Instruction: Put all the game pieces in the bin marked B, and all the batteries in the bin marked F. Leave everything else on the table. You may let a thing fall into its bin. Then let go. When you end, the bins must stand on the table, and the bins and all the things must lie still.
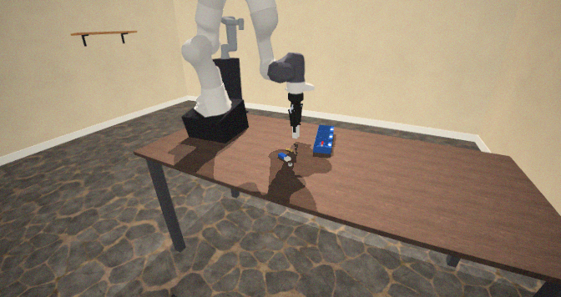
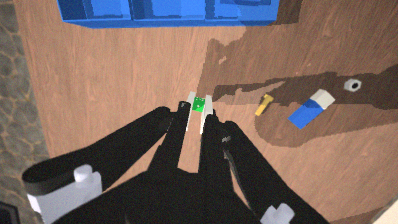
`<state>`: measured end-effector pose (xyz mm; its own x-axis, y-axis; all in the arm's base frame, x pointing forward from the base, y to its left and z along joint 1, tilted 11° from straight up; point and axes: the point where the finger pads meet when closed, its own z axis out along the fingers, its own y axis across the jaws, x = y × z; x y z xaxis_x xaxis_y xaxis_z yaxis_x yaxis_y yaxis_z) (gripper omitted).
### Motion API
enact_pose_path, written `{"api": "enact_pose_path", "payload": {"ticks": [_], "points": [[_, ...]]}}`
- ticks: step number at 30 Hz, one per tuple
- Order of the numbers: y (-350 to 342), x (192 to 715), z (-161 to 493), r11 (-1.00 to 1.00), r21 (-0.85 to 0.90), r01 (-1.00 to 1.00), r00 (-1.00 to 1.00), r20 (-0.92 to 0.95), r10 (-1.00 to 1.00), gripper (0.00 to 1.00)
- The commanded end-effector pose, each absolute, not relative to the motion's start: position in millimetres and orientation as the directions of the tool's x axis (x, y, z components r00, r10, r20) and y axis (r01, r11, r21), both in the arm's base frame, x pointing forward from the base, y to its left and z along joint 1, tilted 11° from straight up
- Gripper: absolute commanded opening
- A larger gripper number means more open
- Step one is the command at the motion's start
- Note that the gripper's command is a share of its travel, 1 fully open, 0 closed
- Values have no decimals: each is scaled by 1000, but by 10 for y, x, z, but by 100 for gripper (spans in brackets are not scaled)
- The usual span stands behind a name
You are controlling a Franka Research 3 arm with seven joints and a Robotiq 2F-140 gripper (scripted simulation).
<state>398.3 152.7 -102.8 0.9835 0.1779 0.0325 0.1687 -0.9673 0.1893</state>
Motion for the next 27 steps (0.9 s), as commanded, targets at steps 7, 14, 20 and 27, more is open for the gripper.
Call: {"api": "enact_pose_path", "payload": {"ticks": [7,14,20,27], "points": [[1538,3941,-789,-964,198,180,982,19,187,7],[1557,3936,-691,-964,198,180,982,19,187,7],[1557,3936,-691,-964,198,180,982,19,187,7],[1557,3936,-691,-964,198,180,982,19,187,7]]}}
